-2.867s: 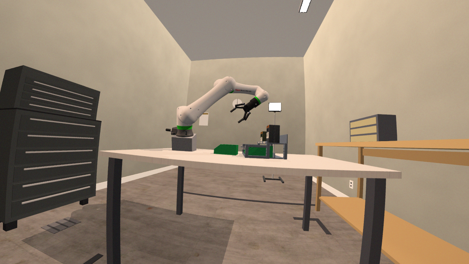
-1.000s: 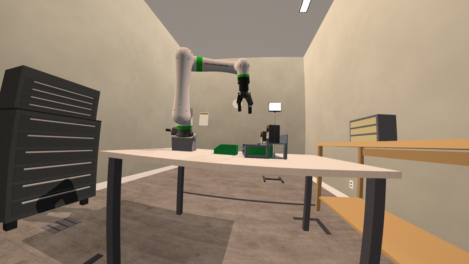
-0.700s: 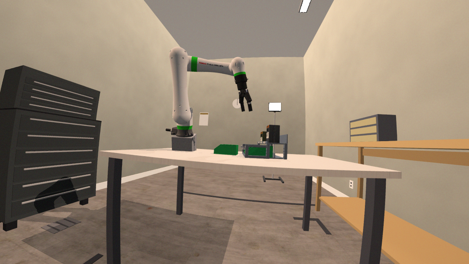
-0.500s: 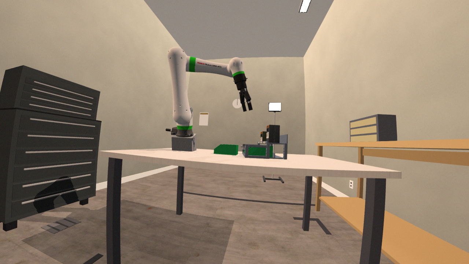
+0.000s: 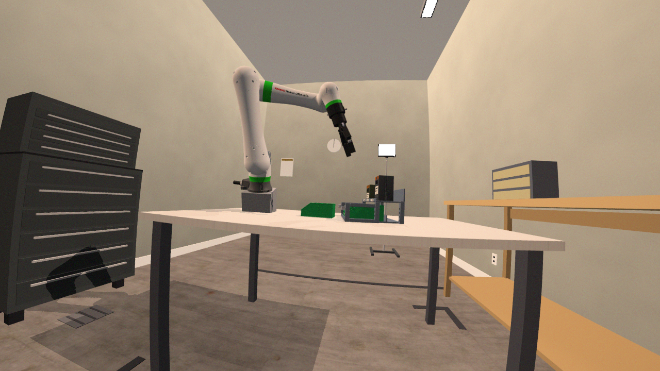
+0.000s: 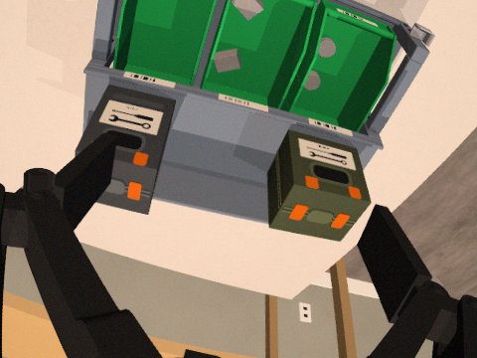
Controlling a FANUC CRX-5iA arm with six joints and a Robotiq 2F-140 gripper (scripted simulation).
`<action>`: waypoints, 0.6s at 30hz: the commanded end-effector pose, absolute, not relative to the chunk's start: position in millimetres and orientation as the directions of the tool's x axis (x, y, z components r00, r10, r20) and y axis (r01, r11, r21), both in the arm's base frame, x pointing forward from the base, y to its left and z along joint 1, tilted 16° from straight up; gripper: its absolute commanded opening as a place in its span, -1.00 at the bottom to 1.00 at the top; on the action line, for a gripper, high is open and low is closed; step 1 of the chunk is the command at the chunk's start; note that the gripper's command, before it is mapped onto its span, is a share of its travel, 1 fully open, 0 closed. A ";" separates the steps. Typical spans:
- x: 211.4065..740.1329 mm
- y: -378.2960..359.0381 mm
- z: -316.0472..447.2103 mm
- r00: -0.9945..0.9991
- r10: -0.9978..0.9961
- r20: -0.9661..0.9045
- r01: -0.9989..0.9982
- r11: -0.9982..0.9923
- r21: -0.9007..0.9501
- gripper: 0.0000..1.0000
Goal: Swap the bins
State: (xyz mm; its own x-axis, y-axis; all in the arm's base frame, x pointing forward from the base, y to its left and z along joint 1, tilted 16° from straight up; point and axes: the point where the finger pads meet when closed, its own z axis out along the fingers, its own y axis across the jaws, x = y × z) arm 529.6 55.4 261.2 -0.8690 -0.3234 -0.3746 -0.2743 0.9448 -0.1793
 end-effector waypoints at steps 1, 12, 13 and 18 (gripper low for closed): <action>530.6 54.7 262.4 -0.869 -0.318 -0.380 -0.267 0.946 -0.182 1.00; 532.8 51.3 263.9 -0.870 -0.299 -0.393 -0.242 0.952 -0.188 1.00; 532.9 51.3 263.9 -0.870 -0.299 -0.393 -0.242 0.952 -0.188 1.00; 532.9 51.3 263.9 -0.870 -0.298 -0.393 -0.242 0.952 -0.188 1.00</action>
